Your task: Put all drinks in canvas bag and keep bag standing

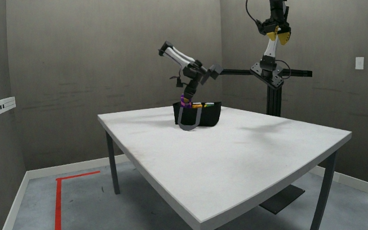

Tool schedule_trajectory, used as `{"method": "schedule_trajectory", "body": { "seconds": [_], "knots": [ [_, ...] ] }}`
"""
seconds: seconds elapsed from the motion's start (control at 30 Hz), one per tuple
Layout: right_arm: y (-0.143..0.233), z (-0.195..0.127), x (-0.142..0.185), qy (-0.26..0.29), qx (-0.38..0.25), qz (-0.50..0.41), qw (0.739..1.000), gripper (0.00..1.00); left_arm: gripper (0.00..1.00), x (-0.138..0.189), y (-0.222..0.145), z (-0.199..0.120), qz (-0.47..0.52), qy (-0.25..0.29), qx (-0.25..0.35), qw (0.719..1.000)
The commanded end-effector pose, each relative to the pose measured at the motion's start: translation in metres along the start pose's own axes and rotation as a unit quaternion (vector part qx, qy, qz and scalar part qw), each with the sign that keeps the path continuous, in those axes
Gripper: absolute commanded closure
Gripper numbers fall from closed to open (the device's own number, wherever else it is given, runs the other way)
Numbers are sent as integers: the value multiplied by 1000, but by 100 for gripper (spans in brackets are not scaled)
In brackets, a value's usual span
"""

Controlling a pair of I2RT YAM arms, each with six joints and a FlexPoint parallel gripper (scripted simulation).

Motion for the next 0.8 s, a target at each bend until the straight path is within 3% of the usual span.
{"method": "schedule_trajectory", "body": {
  "seconds": [0.0, 0.77],
  "knots": [
    [4, 3, -1, -9, -12, 13, 1000, 33, 14, 1, -1, -12, -3, 11, -13, 1000],
    [8, 27, 9, -9, -11, 25, 1000, 33, 14, 1, -1, -12, -3, 11, -13, 1000]
  ]
}}
Point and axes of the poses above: on each arm, the point where the finger pads meet when closed, its own z axis out along the fingers, its own y axis across the jaws, x = y × z, the point moved 6 cm from there along -z, back along the fingers, and after that the axes turned 15 degrees about z, right-handed, at the moved point
